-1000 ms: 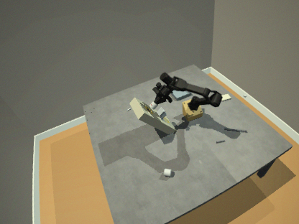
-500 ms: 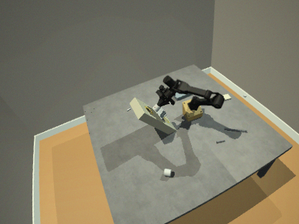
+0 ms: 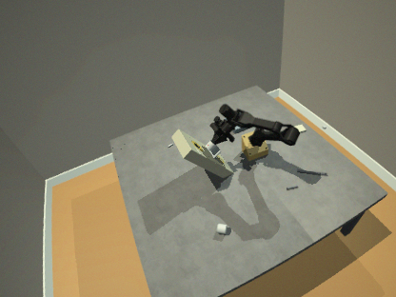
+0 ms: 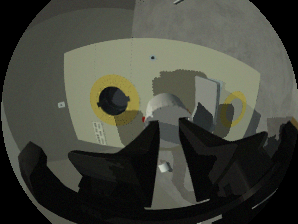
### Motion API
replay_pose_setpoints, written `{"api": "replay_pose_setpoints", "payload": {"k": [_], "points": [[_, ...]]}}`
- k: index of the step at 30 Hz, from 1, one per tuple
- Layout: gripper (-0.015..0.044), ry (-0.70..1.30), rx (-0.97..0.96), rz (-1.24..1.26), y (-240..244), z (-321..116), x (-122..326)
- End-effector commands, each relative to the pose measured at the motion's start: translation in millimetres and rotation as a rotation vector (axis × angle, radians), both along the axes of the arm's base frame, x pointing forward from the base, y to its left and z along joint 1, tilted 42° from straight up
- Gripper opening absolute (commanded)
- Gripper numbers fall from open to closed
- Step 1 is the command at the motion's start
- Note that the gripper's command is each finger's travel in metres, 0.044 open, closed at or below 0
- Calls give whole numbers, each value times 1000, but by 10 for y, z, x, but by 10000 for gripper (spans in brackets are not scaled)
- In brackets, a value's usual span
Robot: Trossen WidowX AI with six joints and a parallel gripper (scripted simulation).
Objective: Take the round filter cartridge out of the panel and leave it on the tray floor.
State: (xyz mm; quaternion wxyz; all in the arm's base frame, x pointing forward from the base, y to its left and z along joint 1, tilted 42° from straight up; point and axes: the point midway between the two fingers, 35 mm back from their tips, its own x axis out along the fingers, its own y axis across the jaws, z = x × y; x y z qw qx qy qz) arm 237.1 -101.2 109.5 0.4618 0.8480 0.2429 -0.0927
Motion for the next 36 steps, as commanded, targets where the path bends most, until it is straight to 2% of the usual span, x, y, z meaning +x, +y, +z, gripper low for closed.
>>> {"api": "replay_pose_setpoints", "payload": {"k": [1,10,17,21,32,35,36], "points": [[97,-4,-6,0,-13,16,8],[97,-7,-7,-2,19,-14,-12],[97,-7,-8,-2,-400,463,259],[97,-7,-8,-2,-442,513,286],[385,-11,-20,-5,-939,1083,197],[307,-23,-125,63,-873,989,195],[305,-32,-195,110,-828,927,192]]}}
